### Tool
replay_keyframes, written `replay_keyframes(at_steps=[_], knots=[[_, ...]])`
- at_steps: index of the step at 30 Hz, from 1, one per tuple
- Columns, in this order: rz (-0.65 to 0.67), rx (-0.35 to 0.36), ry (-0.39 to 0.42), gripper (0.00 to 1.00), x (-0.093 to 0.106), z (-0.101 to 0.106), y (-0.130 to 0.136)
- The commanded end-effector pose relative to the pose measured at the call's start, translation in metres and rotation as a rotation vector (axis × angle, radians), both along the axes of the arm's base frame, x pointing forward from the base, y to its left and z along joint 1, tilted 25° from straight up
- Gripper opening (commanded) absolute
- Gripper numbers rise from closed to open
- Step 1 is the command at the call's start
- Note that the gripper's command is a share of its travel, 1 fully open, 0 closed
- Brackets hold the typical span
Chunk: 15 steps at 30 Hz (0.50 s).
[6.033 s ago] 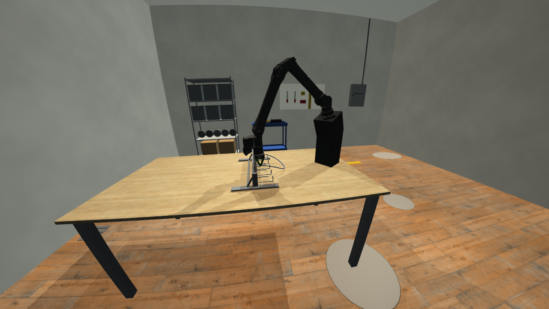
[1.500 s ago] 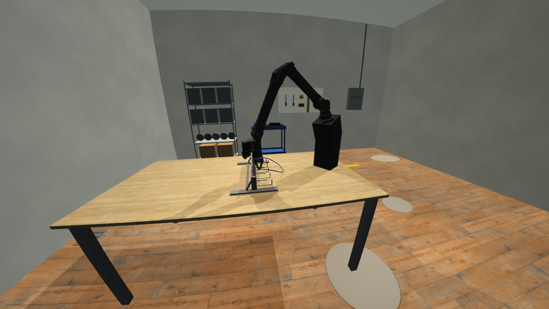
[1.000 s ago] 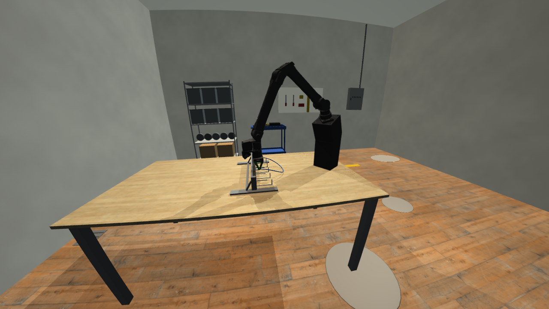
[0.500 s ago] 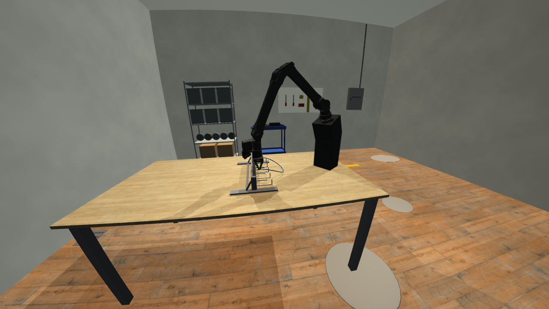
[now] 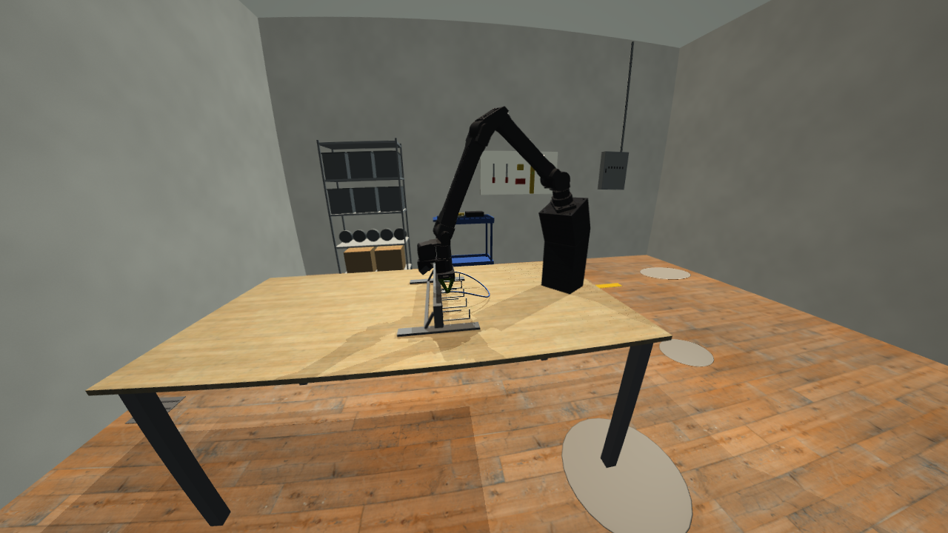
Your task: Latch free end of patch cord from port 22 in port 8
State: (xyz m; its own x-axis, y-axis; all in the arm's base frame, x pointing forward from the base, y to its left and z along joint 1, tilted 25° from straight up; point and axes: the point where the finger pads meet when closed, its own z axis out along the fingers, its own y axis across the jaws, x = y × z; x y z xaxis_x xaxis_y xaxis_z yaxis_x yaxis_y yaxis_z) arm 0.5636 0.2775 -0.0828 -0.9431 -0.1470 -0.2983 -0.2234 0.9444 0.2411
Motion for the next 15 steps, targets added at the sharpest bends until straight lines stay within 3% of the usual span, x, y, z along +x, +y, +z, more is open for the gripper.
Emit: replay_keyframes(at_steps=[1,15], knots=[[-0.046,0.044,-0.106,0.0,0.0517,0.0397,0.0003],[-0.047,0.048,-0.113,0.0,0.0546,0.0426,0.0006]])
